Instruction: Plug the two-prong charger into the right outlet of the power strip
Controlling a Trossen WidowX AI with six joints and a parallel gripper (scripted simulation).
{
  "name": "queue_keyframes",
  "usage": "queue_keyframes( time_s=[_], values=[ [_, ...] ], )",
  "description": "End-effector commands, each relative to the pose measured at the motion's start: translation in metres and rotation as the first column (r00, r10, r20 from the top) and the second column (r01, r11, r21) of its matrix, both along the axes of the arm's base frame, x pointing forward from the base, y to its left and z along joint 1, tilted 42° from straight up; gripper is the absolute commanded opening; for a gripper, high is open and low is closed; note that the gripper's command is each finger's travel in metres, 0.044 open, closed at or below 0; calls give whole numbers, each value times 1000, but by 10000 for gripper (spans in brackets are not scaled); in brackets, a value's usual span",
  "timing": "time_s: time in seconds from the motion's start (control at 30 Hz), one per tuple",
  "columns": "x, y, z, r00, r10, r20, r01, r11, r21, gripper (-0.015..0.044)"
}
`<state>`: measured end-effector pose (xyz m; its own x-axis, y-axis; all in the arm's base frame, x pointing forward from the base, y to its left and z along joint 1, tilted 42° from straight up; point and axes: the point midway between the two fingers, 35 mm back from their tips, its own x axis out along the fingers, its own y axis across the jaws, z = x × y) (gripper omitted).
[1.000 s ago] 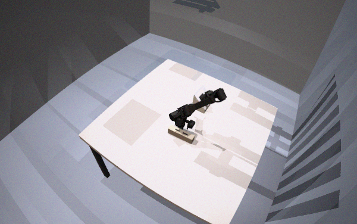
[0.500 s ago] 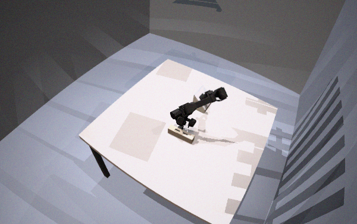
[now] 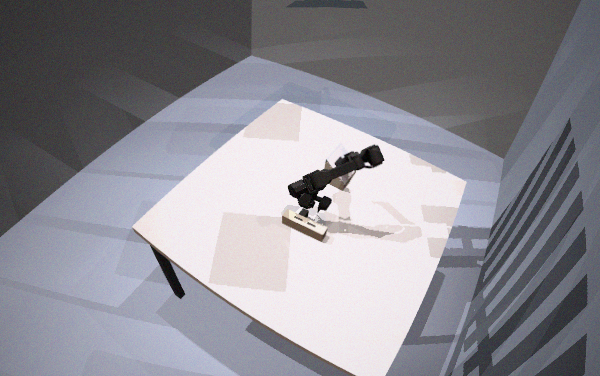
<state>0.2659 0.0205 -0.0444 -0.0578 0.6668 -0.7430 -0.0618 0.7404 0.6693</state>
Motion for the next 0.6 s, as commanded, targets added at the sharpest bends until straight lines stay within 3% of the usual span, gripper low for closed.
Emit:
queue_keyframes(
  time_s=[0.0, 0.1, 0.33, 0.57],
  values=[
    [-6, 0, -1, 1000, 6, 1, -6, 1000, -2, 440],
    [1, -4, 4, 999, -37, 35, 37, 999, 3, 440],
    [16, -48, 51, 851, -360, 382, 347, 932, 105, 440],
    [15, -52, 56, 827, -383, 412, 368, 922, 119, 440]
  ],
)
